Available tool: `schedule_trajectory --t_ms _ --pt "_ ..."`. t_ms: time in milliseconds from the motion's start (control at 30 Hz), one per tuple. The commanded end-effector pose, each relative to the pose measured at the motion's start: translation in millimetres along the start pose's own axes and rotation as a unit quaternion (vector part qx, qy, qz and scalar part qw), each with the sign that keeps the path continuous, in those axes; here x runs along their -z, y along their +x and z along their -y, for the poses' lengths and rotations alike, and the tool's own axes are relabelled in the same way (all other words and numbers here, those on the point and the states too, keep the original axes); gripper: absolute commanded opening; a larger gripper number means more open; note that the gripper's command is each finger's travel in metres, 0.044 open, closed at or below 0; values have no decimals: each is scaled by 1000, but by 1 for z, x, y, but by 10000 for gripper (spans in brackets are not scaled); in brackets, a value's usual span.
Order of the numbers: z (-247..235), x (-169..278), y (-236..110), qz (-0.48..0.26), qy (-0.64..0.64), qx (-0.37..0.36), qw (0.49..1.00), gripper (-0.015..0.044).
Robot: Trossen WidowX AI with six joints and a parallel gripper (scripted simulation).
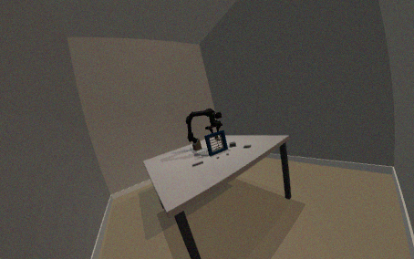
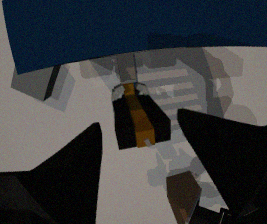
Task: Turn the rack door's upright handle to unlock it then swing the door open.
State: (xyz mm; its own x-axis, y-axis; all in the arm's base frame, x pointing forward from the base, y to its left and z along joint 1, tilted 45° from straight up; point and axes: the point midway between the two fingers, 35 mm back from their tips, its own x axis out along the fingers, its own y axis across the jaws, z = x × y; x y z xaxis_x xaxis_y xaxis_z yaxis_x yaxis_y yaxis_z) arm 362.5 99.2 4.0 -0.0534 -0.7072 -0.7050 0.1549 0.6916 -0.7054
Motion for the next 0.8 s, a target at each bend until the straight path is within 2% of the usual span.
schedule_trajectory --t_ms 0,533,767 --pt "-1 1 6 -4 -2 -3 1000 288" --pt "0 2 30 -15 1 -8 1000 288" --pt "0 2 30 -15 1 -8 1000 104"
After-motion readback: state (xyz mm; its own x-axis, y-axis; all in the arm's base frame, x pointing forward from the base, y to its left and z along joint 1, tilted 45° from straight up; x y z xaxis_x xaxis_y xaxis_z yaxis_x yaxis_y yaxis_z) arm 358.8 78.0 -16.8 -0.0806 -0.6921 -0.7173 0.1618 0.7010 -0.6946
